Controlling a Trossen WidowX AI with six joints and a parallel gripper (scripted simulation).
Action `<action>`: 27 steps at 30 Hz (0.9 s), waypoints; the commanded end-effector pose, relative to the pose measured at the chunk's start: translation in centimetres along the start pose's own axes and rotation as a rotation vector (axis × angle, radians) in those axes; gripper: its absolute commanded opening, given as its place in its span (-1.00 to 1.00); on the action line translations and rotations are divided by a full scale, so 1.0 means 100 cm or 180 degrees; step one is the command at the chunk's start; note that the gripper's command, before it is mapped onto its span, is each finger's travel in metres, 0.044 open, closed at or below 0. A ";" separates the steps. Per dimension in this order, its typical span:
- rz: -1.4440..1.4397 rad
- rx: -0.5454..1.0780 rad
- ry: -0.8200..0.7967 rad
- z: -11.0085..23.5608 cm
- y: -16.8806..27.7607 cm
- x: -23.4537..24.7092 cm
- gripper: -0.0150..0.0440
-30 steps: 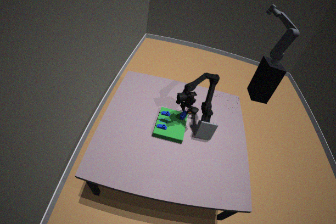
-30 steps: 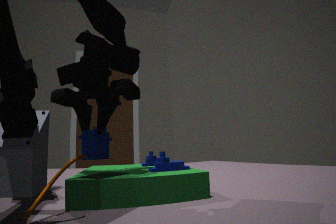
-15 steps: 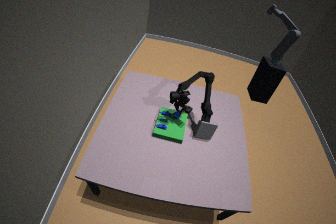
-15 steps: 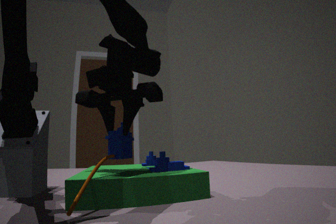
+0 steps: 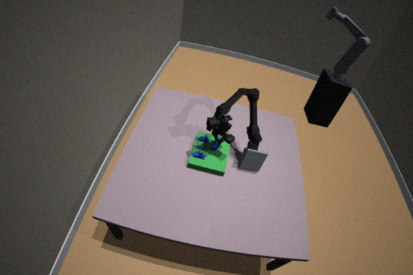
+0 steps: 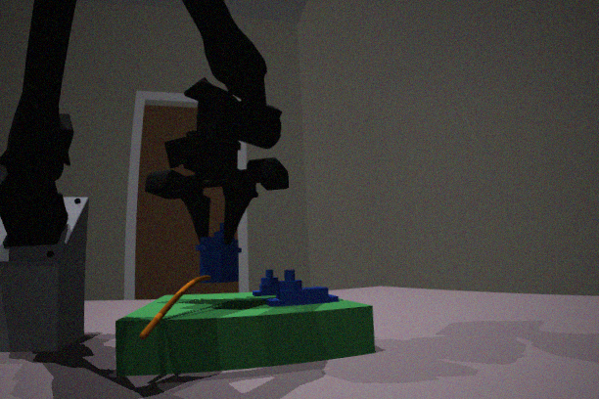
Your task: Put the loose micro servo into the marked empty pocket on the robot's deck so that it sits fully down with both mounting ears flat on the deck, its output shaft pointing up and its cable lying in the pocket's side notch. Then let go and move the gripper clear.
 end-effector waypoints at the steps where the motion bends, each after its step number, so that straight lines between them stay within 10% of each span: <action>1: -0.0021 0.0036 -0.0011 0.003 0.018 -0.003 -0.49; 27: 0.2103 0.0031 -0.0023 0.003 0.024 -0.005 -0.49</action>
Point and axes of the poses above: the point midway between the two fingers, 35 mm back from their tips, its own z axis back along the fingers, its own x axis across the jaws, y = z × x, the point moved 3 cm from there along z, back along the fingers, and after that the axes turned 8 degrees about z, right-handed, at the moved point
